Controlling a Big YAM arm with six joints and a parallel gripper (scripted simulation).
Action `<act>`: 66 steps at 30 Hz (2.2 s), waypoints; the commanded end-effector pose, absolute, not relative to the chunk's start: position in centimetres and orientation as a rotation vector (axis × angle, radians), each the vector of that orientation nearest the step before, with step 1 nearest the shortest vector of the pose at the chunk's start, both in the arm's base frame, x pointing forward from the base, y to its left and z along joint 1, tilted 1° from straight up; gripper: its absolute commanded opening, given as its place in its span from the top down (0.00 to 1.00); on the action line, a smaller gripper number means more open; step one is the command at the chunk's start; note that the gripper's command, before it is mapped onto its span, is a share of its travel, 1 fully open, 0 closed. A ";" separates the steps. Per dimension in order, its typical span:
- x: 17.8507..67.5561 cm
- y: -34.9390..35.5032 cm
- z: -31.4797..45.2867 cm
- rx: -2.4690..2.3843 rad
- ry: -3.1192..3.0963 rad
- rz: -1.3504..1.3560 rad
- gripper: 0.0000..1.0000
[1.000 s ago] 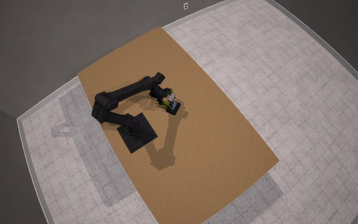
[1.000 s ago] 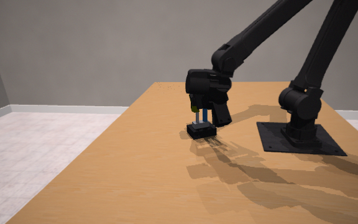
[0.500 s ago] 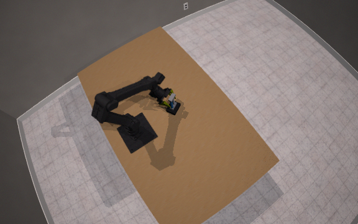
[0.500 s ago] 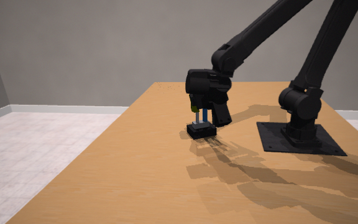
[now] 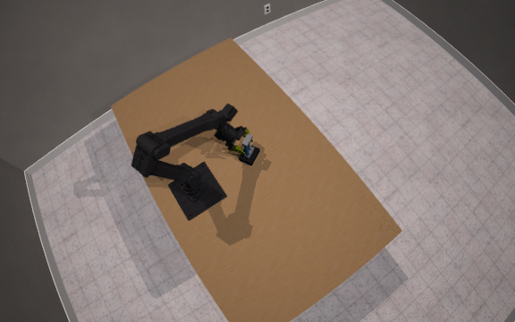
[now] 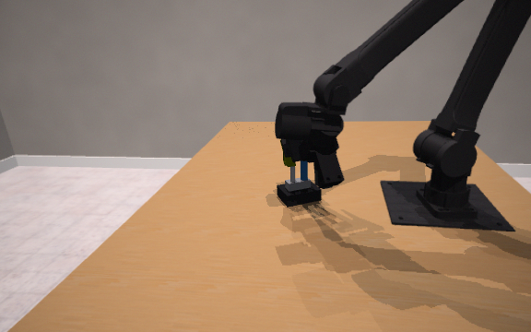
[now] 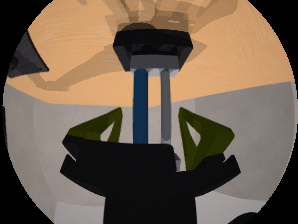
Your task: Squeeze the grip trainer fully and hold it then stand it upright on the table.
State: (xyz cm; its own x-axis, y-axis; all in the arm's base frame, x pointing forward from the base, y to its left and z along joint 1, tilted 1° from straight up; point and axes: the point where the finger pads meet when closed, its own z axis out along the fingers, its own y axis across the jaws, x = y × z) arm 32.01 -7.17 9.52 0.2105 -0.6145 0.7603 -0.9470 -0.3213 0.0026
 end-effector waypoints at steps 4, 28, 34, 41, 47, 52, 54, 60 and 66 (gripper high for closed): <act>32.6 -6.8 9.9 2.024 -1.438 0.928 0.24; 32.7 -3.2 14.4 2.022 -1.481 0.985 0.24; 32.2 -1.8 15.7 2.026 -1.486 0.985 0.24; 31.4 0.1 16.9 2.030 -1.478 0.966 0.24; 30.3 0.6 16.8 2.027 -1.458 0.945 0.24; 30.7 1.9 18.3 2.031 -1.475 0.958 0.24; 30.6 2.2 18.4 2.030 -1.472 0.956 0.24; 30.4 2.4 18.6 2.024 -1.473 0.950 0.24; 29.7 2.0 17.7 2.020 -1.454 0.932 0.24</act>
